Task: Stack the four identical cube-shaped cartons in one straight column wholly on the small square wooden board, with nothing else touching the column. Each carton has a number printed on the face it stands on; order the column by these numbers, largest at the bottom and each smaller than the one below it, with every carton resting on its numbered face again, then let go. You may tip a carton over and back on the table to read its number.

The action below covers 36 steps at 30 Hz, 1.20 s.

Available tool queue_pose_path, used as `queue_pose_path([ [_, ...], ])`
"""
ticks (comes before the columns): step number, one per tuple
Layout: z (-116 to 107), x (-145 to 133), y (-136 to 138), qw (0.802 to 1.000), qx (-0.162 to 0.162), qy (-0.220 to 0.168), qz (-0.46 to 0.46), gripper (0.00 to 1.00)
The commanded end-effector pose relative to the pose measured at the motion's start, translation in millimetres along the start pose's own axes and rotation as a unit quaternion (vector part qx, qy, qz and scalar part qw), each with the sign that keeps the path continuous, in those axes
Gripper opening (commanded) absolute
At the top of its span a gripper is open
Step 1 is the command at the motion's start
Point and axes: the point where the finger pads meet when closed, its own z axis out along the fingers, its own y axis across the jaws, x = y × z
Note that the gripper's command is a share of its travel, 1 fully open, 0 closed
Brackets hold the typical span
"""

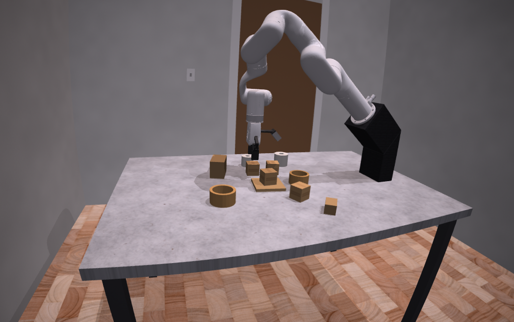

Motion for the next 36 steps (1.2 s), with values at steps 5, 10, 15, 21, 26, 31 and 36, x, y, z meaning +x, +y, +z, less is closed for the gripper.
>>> queue_pose_path([
  [5,10.9,-1.2,-0.3,1.0,0.0,-0.002,0.0,1.0],
  [10,18.9,-1.3,-0.4,1.0,0.0,-0.002,0.0,1.0],
  [15,26.4,-1.4,-0.5,1.0,0.0,-0.002,0.0,1.0],
  [21,31.9,-1.4,-0.5,1.0,0.0,-0.002,0.0,1.0],
  [26,37.9,-1.5,-0.6,1.0,0.0,-0.002,0.0,1.0],
  [31,42.8,-1.5,-0.6,1.0,0.0,-0.002,0.0,1.0],
  [36,46.5,-1.6,-0.6,1.0,0.0,-0.002,0.0,1.0],
])
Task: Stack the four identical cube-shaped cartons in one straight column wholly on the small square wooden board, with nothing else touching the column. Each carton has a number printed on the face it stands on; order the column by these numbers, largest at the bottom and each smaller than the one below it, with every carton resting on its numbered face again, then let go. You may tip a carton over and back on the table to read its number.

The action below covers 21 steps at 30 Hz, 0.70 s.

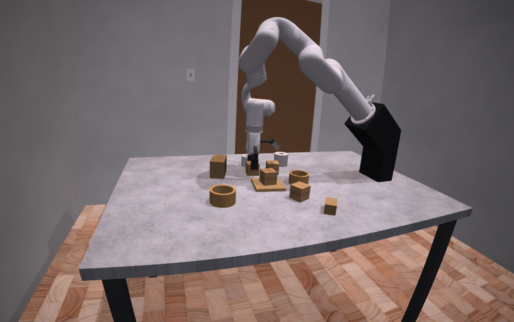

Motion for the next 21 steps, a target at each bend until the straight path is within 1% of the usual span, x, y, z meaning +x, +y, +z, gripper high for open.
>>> queue_pose_path([
  [1,2.4,-0.9,-0.2,1.0,0.0,-0.001,0.0,1.0],
  [21,7.0,-0.9,-0.3,1.0,0.0,-0.001,0.0,1.0],
])
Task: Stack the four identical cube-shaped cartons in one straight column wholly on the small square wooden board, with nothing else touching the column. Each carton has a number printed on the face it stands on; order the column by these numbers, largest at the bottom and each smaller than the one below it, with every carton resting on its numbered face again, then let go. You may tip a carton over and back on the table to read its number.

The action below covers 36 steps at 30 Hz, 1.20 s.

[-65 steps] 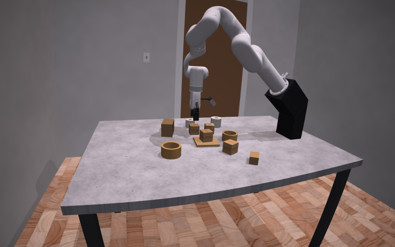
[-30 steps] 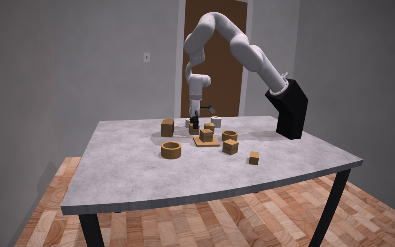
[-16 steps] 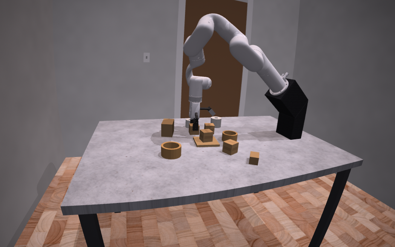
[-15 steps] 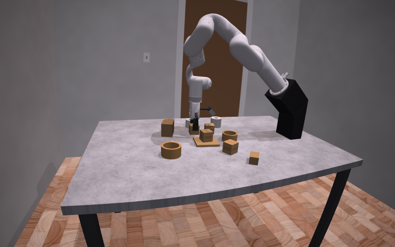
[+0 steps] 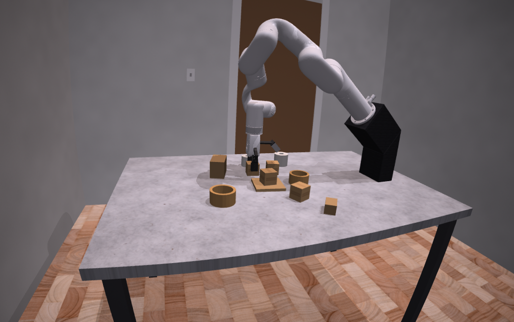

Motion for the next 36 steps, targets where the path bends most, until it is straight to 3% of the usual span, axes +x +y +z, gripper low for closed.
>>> queue_pose_path([
  [1,-0.3,-0.8,-0.2,1.0,0.0,-0.001,0.0,1.0],
  [12,-0.3,-0.8,-0.2,1.0,0.0,-0.001,0.0,1.0],
  [13,-0.3,-0.8,-0.2,1.0,0.0,-0.001,0.0,0.0],
  [36,-0.3,-0.8,-0.2,1.0,0.0,-0.001,0.0,0.0],
])
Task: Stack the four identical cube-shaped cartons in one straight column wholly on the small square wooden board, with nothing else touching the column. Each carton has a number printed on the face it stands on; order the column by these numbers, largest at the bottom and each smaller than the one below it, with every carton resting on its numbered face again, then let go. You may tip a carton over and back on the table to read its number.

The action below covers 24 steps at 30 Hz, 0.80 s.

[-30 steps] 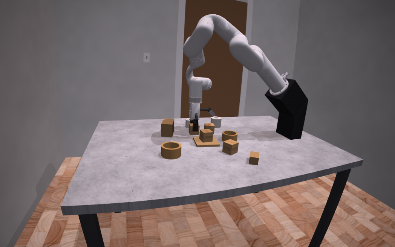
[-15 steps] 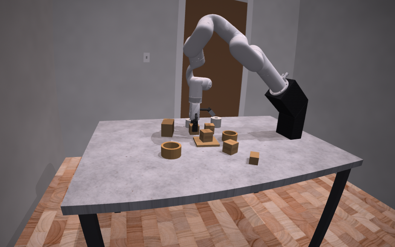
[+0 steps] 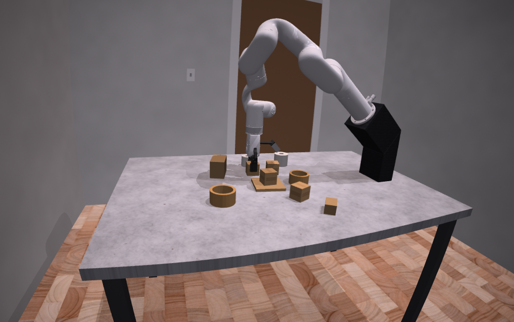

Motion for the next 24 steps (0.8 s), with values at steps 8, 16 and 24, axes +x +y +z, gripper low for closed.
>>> queue_pose_path([
  [8,-0.5,-0.8,-0.2,1.0,0.0,-0.001,0.0,0.0],
  [16,-7.0,0.9,0.4,1.0,0.0,-0.002,0.0,0.0],
  [24,-55.1,2.9,0.6,1.0,0.001,-0.002,0.0,0.0],
])
